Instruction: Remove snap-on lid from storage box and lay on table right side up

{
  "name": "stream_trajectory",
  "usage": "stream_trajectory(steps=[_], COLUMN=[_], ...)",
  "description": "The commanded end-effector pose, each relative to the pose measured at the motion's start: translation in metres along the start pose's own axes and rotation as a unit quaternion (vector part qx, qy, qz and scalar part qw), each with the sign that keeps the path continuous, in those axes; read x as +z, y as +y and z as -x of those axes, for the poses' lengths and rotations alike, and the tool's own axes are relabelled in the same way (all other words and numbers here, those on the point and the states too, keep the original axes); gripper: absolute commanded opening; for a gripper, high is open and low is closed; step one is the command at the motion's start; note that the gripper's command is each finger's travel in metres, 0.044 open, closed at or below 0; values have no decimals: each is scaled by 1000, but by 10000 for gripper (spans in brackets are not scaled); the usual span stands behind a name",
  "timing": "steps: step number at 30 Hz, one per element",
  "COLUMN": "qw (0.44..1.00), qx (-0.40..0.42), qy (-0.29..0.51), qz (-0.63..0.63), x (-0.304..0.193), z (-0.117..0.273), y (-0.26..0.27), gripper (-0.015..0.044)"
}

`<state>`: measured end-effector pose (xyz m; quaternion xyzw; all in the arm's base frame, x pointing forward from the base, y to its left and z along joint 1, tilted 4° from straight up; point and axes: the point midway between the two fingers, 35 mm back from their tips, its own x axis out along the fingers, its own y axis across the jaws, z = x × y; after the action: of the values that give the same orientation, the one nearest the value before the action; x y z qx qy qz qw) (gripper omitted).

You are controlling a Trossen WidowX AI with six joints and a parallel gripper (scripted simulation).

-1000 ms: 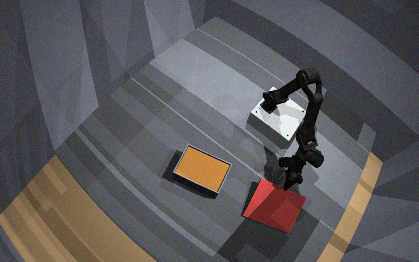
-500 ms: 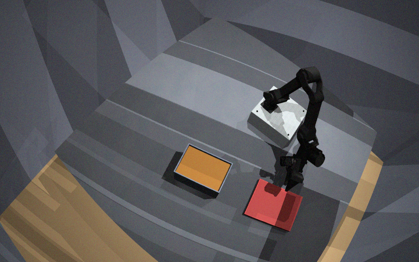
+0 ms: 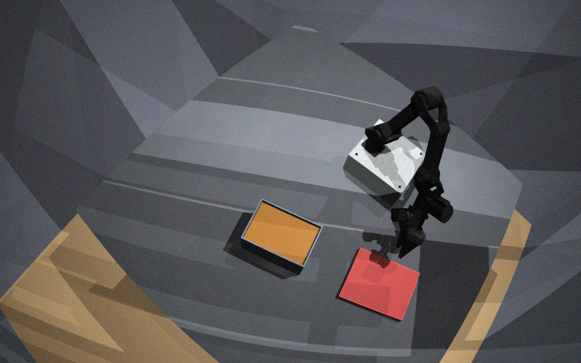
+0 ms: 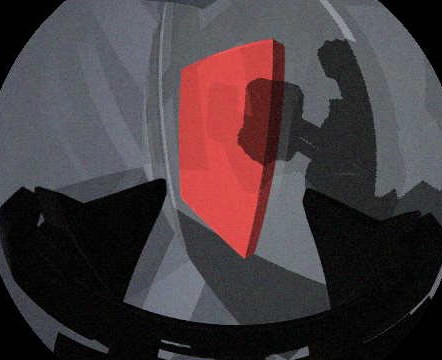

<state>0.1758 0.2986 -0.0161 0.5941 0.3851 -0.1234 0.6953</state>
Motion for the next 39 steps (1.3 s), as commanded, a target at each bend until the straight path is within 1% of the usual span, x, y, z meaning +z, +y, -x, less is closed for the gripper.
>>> stream_trajectory(steps=[1, 17, 20, 39], qw=[1000, 1000, 1000, 1000], qx=[2, 1, 1, 0], qy=[0, 0, 0, 0], qz=[-3, -3, -3, -3], x=[0, 0, 0, -1], z=[6, 30, 30, 63], y=[-3, -23, -21, -1], gripper=[440, 440, 440, 440])
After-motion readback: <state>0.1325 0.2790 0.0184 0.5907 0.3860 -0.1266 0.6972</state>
